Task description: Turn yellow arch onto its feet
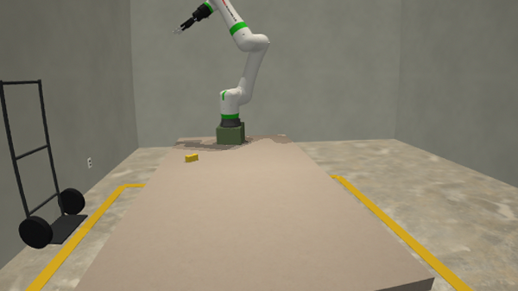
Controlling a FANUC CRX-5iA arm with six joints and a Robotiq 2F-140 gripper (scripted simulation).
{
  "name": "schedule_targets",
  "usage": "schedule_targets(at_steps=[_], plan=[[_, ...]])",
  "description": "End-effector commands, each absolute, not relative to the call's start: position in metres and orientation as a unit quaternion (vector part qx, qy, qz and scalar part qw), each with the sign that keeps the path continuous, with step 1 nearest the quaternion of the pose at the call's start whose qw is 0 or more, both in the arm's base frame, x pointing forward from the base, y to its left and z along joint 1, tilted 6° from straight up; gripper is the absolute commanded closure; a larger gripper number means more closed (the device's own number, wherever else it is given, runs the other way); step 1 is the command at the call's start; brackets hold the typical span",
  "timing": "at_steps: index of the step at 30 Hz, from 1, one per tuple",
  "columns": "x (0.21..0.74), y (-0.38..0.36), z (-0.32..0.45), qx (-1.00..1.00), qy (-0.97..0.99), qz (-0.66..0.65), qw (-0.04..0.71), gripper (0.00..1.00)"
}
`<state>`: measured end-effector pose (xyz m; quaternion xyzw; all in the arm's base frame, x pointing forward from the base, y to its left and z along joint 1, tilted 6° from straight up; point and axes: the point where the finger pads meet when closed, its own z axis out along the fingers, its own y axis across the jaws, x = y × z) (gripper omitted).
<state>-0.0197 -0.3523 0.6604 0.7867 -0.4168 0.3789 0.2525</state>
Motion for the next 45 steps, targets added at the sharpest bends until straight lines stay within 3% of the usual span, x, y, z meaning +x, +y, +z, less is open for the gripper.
schedule_targets(at_steps=[1, 26, 45], plan=[[-0.02, -0.352, 0.661, 0.787, -0.417, 0.379, 0.253, 0.0], [-0.009, -0.368, 0.644, 0.793, -0.413, 0.384, 0.229, 0.0], [0.121, -0.439, 0.501, 0.859, -0.359, 0.357, 0.074, 0.0]])
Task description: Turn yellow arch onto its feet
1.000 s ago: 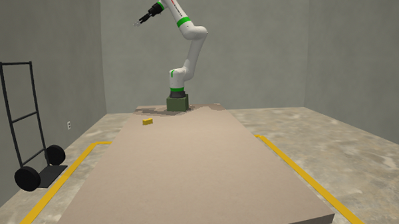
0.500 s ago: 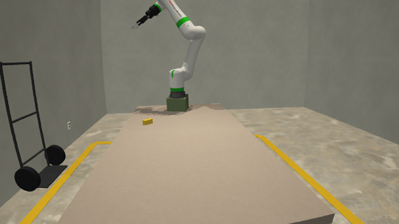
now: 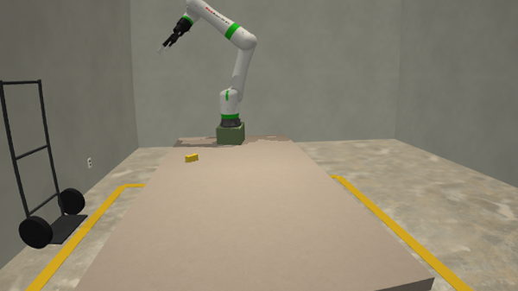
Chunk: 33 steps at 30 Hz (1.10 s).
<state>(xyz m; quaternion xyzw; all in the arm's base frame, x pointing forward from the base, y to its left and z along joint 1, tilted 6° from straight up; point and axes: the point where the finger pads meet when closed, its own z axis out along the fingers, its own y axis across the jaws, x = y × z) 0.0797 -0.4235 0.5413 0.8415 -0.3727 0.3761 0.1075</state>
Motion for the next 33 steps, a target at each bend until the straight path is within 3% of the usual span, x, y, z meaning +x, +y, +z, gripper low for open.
schedule_targets(at_steps=[1, 23, 33], plan=[[0.125, -0.441, 0.497, 0.859, -0.359, 0.357, 0.074, 0.0], [0.282, -0.411, 0.35, 0.929, -0.26, 0.264, -0.012, 0.0], [0.362, -0.353, 0.264, 0.964, -0.177, 0.198, -0.03, 0.0]])
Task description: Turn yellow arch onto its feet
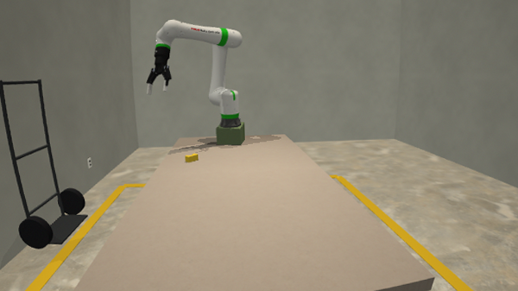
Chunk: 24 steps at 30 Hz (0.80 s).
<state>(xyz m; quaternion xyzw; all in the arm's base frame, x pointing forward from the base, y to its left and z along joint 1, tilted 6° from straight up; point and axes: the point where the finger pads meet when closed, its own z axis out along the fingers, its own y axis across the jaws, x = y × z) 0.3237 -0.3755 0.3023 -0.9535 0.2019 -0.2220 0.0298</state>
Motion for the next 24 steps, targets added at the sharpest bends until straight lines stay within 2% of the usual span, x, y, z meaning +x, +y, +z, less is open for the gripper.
schedule_targets(at_steps=[1, 7, 14, 24], plan=[[0.366, -0.344, 0.257, -0.971, 0.154, -0.182, 0.031, 0.0], [0.39, -0.319, 0.229, -0.977, 0.132, -0.167, 0.031, 0.0], [0.427, -0.254, 0.17, -0.992, 0.043, -0.116, 0.023, 0.0], [0.45, -0.188, 0.118, -0.996, -0.045, -0.075, 0.006, 0.0]])
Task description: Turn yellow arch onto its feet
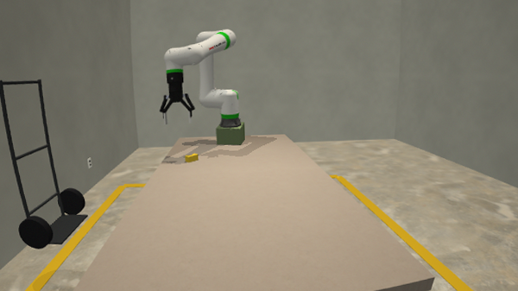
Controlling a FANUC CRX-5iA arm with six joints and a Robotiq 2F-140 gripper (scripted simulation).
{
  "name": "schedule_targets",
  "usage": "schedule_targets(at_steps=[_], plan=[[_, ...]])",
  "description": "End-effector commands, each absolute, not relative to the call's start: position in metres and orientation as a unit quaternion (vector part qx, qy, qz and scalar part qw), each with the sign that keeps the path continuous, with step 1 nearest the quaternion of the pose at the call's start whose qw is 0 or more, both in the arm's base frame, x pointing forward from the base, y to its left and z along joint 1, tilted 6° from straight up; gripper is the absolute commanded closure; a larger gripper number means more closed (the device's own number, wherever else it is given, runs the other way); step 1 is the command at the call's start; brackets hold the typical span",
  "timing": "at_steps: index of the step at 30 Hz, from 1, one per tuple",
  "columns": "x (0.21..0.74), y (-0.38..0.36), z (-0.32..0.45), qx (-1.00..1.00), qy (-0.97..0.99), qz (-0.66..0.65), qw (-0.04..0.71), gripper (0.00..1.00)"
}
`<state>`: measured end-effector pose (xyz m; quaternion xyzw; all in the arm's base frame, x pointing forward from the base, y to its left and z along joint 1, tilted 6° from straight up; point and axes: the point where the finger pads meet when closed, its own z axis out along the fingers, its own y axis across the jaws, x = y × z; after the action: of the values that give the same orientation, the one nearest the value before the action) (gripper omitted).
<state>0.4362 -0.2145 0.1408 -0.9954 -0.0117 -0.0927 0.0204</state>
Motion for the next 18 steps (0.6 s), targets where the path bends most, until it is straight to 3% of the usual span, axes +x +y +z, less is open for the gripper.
schedule_targets(at_steps=[1, 13, 14, 18], plan=[[0.454, -0.173, 0.107, -0.996, -0.058, -0.07, 0.003, 0.0], [0.458, -0.141, 0.084, -0.993, -0.103, -0.053, -0.007, 0.0], [0.458, -0.141, 0.084, -0.993, -0.103, -0.053, -0.007, 1.0], [0.458, -0.141, 0.084, -0.993, -0.103, -0.053, -0.007, 1.0]])
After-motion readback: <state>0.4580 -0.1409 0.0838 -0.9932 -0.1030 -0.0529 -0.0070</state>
